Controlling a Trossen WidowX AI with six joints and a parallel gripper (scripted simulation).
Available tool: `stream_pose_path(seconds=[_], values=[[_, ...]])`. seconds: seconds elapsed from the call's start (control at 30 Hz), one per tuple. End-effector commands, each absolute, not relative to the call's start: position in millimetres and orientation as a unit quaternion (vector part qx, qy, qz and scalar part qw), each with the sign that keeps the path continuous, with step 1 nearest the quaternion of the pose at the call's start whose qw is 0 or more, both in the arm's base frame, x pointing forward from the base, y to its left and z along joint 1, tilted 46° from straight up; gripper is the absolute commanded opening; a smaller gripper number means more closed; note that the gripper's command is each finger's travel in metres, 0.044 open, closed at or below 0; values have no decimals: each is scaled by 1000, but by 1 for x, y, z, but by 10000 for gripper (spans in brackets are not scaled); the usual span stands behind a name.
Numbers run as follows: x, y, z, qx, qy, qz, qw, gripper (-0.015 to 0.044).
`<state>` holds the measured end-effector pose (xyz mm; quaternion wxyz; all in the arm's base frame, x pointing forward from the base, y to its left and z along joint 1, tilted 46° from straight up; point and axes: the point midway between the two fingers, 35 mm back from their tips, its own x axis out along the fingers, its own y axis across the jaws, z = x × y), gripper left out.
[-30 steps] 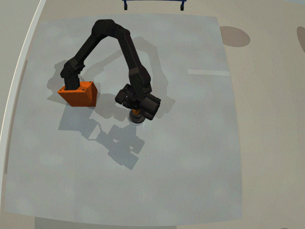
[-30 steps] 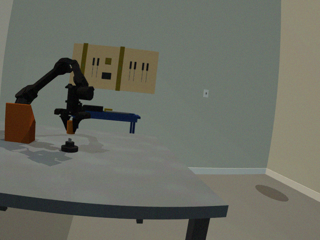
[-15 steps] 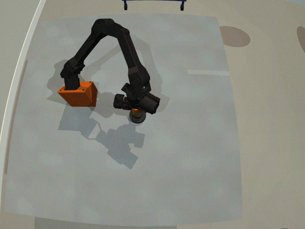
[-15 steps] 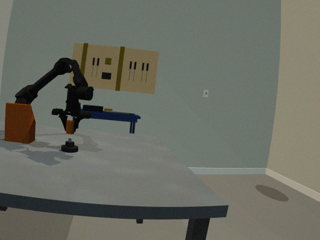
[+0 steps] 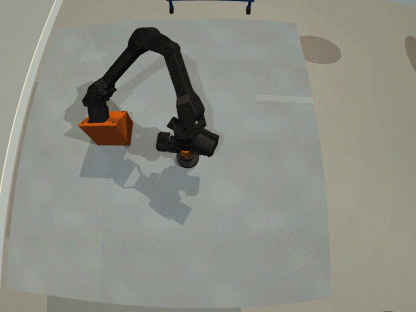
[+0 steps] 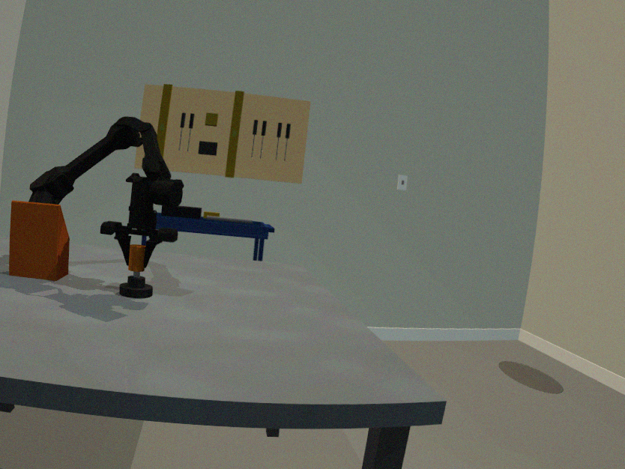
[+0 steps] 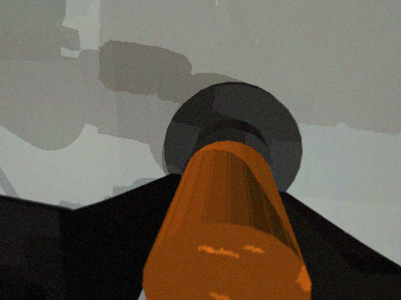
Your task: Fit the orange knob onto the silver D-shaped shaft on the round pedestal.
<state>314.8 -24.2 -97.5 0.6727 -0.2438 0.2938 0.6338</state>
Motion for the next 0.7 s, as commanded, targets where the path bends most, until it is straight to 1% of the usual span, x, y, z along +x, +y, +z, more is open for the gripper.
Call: stream_pose_path(seconds=[0.0,0.67], values=[[317,-26,-96,-245,291,630,677,0],[316,-24,-99,-245,291,630,677,0]])
